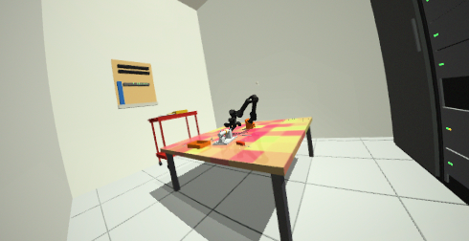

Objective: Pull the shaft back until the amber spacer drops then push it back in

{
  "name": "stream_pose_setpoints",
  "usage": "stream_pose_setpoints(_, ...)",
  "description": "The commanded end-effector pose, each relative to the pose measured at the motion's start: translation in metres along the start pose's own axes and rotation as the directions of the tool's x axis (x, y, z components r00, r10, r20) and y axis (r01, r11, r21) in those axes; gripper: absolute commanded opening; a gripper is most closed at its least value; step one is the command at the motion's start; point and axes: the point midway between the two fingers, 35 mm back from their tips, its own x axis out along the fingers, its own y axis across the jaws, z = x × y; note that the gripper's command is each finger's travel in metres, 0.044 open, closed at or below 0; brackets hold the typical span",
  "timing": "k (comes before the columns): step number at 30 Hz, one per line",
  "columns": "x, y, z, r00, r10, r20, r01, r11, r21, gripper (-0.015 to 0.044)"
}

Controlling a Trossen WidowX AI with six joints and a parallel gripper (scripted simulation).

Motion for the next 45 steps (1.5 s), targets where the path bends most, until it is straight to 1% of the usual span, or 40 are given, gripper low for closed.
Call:
stream_pose_setpoints(1,-0.0007,0.0007,-0.0007,1.000,0.004,-0.001,-0.004,1.000,-0.003,0.0000)
stream_pose_setpoints(45,-0.0034,0.0006,-0.0034,1.000,0.004,-0.001,-0.004,1.000,-0.003,0.0000)
